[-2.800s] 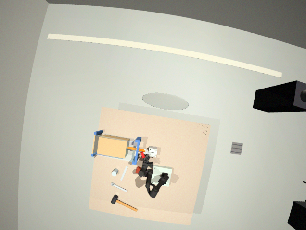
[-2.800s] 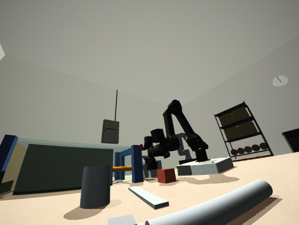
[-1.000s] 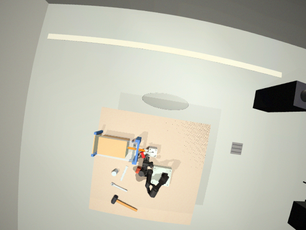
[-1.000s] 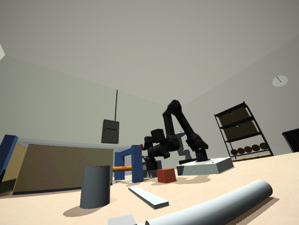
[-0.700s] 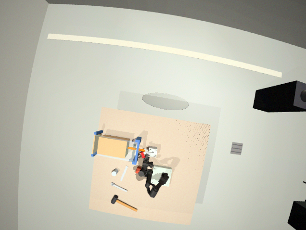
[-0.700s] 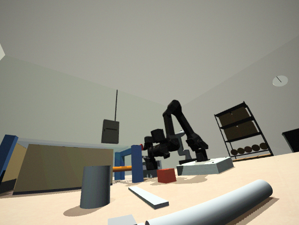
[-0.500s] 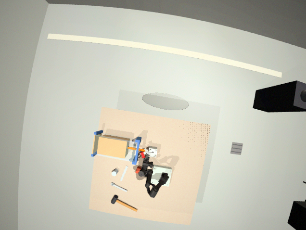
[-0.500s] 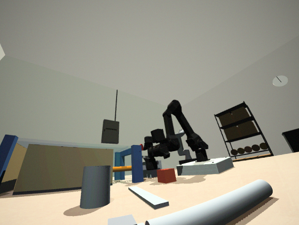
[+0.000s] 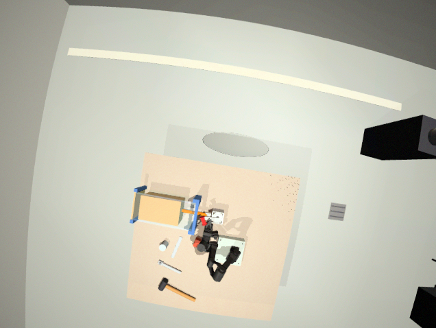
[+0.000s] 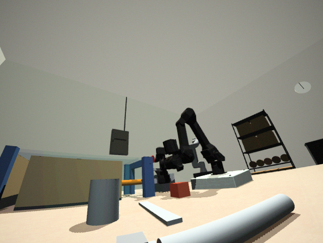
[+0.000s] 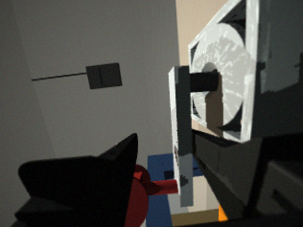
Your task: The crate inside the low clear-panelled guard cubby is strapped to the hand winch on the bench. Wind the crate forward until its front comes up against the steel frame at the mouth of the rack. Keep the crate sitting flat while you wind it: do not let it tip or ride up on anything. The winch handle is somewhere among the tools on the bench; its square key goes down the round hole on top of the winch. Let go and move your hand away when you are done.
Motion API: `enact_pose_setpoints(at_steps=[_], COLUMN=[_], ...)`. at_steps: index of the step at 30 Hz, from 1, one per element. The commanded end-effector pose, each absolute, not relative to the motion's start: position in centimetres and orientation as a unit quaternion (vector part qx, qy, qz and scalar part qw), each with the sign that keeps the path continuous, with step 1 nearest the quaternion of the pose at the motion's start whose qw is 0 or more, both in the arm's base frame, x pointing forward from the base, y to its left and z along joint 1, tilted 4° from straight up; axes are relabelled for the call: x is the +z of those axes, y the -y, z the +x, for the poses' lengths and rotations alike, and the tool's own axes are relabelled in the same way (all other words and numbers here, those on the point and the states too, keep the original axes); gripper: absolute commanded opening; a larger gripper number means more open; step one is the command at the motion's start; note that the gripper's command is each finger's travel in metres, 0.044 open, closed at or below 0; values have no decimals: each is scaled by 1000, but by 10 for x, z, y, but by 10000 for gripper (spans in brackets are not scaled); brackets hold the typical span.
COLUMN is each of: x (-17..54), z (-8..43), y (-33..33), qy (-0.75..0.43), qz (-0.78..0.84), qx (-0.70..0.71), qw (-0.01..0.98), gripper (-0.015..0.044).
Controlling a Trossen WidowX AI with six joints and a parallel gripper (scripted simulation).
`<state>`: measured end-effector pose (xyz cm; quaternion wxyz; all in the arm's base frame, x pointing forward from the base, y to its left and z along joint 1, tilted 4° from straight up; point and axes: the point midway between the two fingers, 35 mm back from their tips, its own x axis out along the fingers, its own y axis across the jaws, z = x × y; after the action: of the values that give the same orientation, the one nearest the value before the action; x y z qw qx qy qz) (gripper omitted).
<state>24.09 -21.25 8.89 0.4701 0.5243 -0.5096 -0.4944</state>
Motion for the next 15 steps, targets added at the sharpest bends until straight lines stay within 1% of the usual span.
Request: enact_pose_setpoints(at_steps=[1, 15], x=[87, 97], z=[242, 240], y=[213, 213], qy=[506, 510], qz=[524, 524], qx=[-496, -494], qw=[472, 470], gripper=[240, 240])
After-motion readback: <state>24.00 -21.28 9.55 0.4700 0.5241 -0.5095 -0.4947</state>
